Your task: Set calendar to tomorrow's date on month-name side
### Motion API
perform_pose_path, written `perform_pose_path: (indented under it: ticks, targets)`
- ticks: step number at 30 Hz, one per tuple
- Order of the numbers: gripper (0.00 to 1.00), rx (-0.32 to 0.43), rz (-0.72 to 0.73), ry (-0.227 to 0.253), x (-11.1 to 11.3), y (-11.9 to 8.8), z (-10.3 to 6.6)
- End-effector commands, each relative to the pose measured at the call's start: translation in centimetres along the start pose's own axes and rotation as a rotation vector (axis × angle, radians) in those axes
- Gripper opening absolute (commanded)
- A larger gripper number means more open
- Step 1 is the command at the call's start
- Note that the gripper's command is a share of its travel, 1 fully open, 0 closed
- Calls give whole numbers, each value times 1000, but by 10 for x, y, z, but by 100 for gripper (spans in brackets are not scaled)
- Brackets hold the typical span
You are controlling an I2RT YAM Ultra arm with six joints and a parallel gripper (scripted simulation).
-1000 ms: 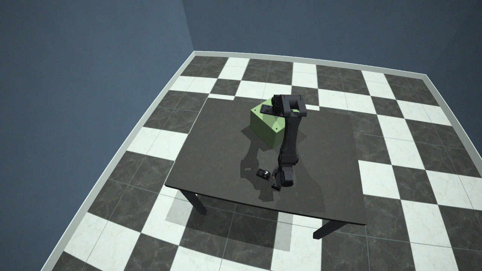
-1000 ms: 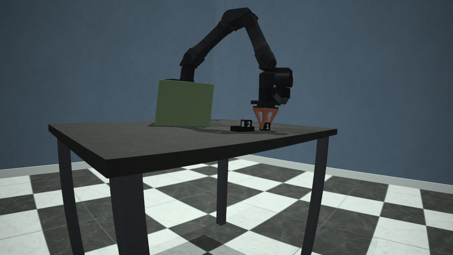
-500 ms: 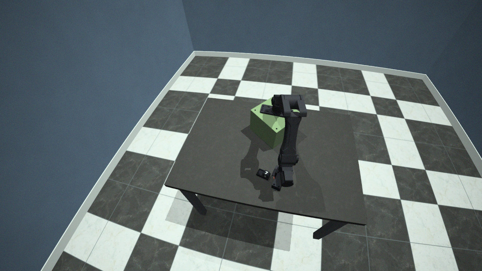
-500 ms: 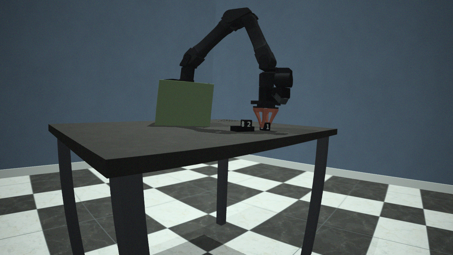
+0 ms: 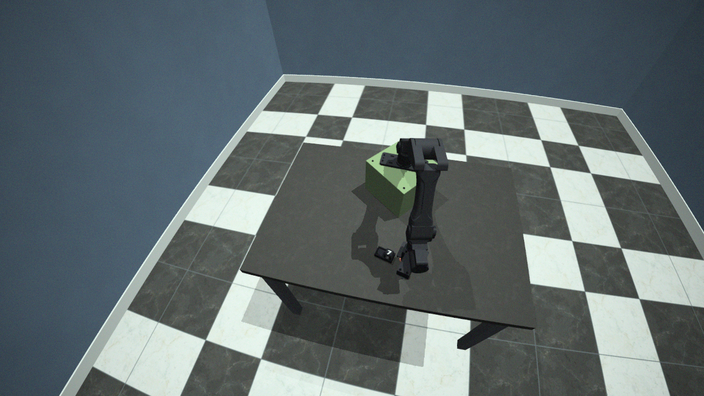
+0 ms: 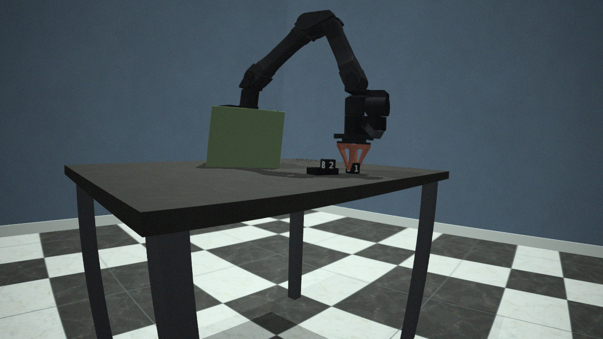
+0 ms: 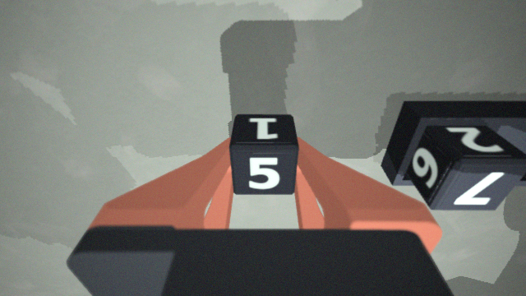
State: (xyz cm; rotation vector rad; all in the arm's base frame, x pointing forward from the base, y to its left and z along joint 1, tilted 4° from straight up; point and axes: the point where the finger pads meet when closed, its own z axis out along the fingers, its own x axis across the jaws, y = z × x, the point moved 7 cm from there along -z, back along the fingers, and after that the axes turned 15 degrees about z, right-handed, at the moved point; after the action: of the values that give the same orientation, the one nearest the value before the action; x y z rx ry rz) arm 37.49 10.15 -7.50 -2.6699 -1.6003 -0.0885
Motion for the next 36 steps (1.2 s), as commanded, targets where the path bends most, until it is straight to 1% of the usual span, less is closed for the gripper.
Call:
perform_pose_path:
  ticks: [1,17,18,20,21,23,24,28,29,31,32,36]
  targets:
    - [26,-12,-1,8,2,3,-3]
    - [26,-12,-1,8,2,3,-3]
    - [29,-12,-1,8,2,3,-3]
    - [29,-12,-1,8,2,3,-3]
    - [33,-12,-1,8,2,3,-3]
    - [33,-12,-1,8,2,3,-3]
    - [37,-12,-1,8,2,3,-3]
    - [37,-12,-1,8,2,3,-3]
    - [41,-12,-1,8,2,3,-3]
    - [41,-12,-1,8,2,3,-3]
    - [45,-12,-1,8,2,3,-3]
    - [45,-12,-1,8,2,3,-3]
